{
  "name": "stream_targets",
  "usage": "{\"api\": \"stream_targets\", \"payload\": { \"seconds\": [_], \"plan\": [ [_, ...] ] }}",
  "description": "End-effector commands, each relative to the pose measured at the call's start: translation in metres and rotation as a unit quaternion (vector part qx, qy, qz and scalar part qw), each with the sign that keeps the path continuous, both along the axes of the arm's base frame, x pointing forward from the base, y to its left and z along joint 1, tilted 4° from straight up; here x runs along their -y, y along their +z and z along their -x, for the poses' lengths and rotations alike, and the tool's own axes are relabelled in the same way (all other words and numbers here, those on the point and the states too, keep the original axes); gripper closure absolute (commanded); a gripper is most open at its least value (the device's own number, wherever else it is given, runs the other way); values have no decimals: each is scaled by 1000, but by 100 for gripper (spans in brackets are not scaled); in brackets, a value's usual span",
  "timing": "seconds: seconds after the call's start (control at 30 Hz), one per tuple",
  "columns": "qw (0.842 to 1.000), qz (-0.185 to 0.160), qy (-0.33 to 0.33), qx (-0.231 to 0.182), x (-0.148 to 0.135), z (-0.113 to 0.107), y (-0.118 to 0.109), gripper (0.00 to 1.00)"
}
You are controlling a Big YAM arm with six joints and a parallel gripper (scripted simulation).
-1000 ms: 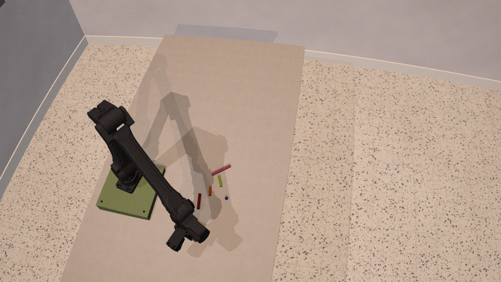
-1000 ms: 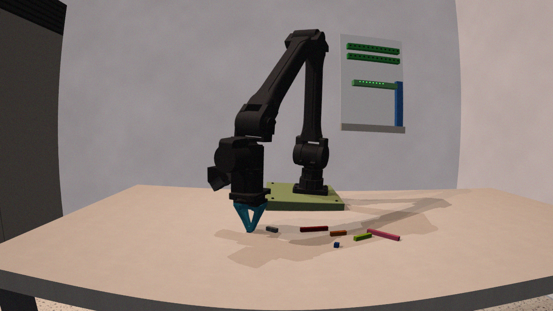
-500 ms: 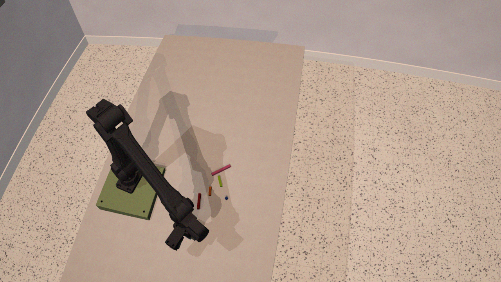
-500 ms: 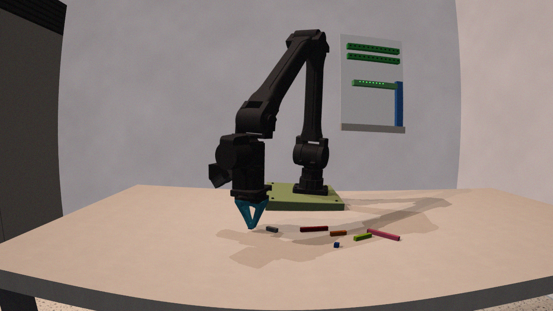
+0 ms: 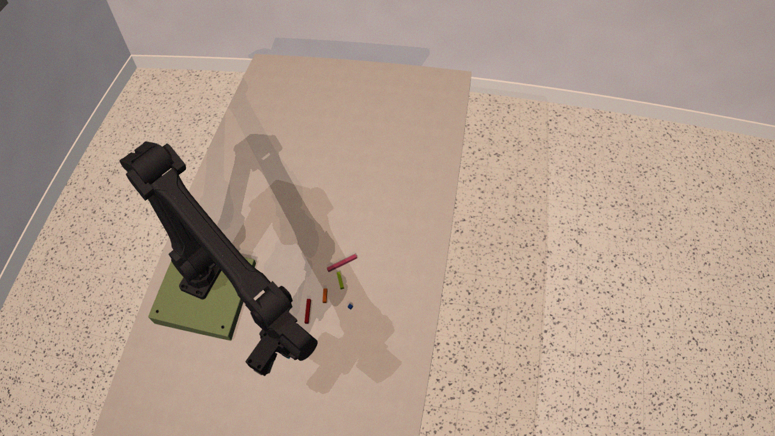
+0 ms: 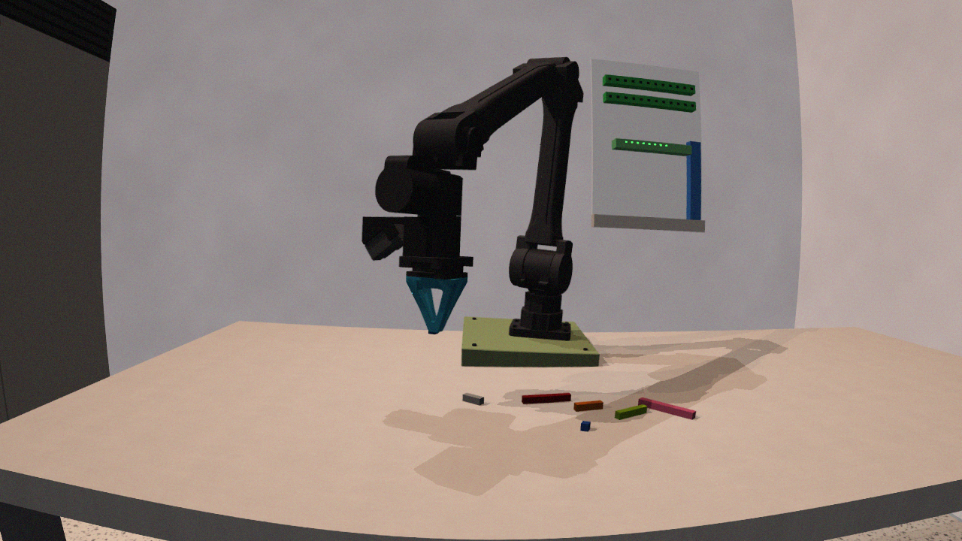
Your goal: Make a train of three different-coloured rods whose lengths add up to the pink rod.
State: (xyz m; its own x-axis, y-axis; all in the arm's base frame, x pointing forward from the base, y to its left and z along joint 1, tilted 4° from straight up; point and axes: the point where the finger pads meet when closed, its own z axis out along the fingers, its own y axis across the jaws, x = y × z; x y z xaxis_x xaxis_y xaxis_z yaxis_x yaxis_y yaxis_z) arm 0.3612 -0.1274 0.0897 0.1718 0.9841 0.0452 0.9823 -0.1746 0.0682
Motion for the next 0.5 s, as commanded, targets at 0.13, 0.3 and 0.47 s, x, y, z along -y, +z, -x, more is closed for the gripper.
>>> {"api": "stream_targets", "payload": {
  "seconds": [0.13,0.3,0.47],
  "plan": [
    [1000,-7,1,-17,0,5,-4,96],
    [1000,0,1,1,2,1,6,96],
    [998,7,59,11,-12,-17,14,96]
  ]
}}
